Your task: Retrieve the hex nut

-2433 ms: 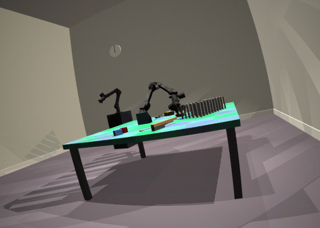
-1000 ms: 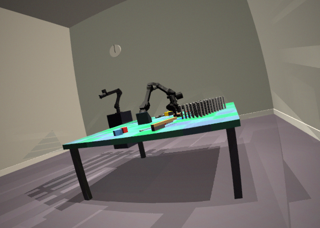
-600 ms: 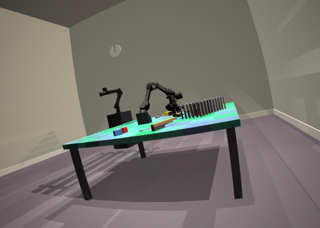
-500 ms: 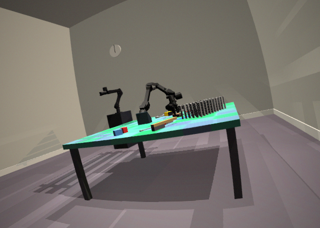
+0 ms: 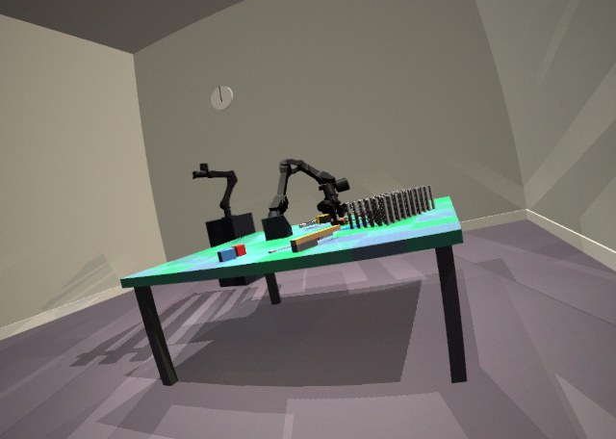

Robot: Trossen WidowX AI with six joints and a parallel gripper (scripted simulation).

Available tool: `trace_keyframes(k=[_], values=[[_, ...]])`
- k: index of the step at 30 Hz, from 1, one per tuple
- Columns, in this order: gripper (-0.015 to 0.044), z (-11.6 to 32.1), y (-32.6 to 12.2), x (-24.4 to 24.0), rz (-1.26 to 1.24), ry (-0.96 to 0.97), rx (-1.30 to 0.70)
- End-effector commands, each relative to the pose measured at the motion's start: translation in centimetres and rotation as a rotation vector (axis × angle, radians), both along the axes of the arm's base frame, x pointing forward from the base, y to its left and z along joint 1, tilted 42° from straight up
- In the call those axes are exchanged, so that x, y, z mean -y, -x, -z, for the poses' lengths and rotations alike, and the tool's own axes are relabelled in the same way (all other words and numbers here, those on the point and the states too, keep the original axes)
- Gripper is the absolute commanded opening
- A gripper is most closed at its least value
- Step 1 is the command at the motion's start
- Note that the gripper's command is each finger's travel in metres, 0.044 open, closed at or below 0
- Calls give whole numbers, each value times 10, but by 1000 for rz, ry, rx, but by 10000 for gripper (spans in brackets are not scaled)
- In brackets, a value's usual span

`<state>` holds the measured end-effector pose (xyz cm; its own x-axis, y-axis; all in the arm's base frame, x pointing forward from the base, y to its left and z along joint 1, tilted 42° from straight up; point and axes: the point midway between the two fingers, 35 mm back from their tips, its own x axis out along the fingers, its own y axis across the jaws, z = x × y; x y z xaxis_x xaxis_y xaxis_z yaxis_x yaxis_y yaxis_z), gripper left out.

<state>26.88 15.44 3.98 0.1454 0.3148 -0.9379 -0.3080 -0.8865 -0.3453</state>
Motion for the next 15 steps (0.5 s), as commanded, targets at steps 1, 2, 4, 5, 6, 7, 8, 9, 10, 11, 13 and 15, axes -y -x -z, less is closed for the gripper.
trace_keyframes(k=[1, 2, 4, 5, 6, 7, 8, 9, 10, 11, 13, 15], values=[[0, 1, 4, 2, 6, 10, -5], [0, 1, 5, 2, 6, 10, -5], [0, 0, 6, 1, 6, 10, -5], [0, 0, 7, 1, 6, 10, -5], [0, 0, 7, 1, 6, 10, -5], [0, 0, 8, 1, 6, 10, -5], [0, -1, 9, 1, 6, 10, -5], [0, -1, 9, 1, 6, 10, -5], [0, -1, 10, 1, 6, 10, -5], [0, -1, 10, 0, 6, 10, -5], [0, -2, 12, 0, 6, 10, -5], [0, -2, 13, 0, 6, 10, -5]])
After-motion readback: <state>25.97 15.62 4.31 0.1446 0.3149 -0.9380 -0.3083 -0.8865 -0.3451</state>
